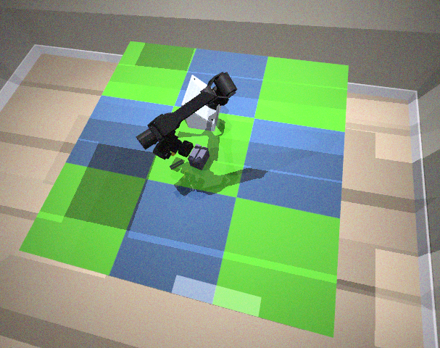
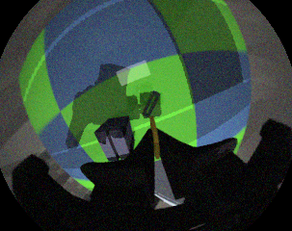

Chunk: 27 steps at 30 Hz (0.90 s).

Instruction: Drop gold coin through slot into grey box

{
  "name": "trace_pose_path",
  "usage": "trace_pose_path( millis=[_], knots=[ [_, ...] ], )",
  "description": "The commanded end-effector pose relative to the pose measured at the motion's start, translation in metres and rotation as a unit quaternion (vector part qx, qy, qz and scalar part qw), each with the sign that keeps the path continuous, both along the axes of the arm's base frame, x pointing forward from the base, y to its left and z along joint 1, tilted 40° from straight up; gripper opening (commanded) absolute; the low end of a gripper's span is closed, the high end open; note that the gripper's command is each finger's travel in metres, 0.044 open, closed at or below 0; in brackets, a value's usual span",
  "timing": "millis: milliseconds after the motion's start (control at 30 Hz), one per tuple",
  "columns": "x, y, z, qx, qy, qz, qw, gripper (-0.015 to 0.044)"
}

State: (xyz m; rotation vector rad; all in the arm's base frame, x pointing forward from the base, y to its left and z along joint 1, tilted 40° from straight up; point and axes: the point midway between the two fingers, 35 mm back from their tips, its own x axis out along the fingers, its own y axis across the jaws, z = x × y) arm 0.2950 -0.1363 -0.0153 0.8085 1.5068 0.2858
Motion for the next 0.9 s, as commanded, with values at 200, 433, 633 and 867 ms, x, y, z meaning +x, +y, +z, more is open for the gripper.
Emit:
trace_pose_path(
  millis=[200, 433, 633, 867],
  knots=[
    [-0.003, 0.020, 0.019, -0.001, -0.003, -0.001, 1.000, 0.0000],
    [-0.007, 0.034, 0.030, -0.001, -0.002, -0.001, 1.000, 0.0000],
    [-0.011, 0.046, 0.039, 0.000, -0.002, -0.001, 1.000, 0.0000],
    [-0.017, 0.060, 0.049, 0.001, -0.002, 0.000, 1.000, 0.0000]
  ],
)
